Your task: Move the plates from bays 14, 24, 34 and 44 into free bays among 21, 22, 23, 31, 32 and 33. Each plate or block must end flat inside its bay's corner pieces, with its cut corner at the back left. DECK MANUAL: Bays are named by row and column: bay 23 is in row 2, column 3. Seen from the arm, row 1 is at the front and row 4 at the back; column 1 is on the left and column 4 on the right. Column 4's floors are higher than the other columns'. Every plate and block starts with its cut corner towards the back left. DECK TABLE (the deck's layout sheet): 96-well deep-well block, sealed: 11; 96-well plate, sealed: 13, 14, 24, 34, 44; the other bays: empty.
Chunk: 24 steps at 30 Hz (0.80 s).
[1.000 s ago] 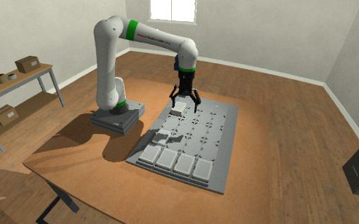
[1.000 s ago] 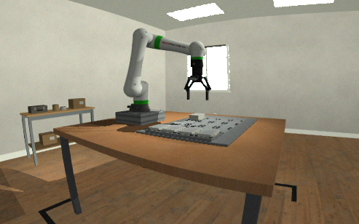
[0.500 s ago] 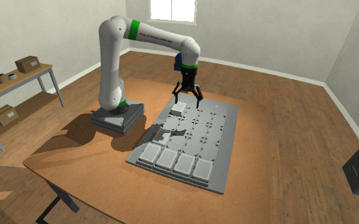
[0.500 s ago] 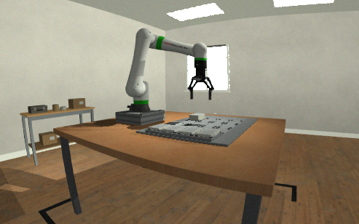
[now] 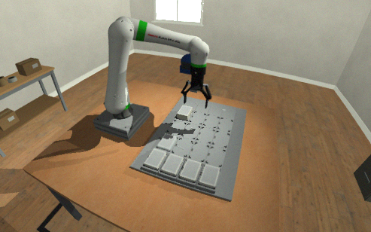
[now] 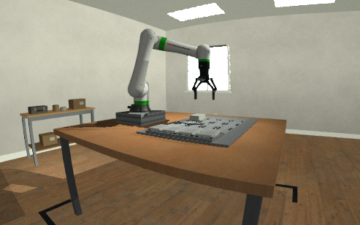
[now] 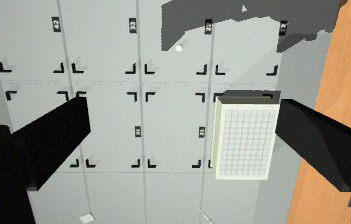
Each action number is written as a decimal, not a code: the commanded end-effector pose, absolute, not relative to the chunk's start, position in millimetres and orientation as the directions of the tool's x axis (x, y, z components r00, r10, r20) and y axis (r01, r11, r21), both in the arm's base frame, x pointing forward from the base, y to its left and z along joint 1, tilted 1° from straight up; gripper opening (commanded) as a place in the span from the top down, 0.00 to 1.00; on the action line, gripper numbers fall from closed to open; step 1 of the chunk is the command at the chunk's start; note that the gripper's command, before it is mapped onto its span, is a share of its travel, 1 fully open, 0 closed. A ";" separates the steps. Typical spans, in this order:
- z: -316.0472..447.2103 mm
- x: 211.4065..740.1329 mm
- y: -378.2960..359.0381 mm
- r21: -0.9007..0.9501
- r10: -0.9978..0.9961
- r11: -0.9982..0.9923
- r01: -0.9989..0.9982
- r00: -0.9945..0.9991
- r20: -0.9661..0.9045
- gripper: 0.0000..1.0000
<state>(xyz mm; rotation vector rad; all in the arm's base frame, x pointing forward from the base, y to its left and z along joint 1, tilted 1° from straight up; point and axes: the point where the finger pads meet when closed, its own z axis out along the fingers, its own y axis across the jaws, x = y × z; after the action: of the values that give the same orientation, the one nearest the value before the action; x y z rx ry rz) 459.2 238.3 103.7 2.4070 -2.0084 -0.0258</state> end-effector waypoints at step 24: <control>105.0 452.6 278.4 0.014 -0.984 -0.179 -0.984 0.179 -0.009 0.00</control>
<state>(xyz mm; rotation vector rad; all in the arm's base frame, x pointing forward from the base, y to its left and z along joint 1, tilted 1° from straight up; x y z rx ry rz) 452.1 278.2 104.0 2.4065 -2.0085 -0.0255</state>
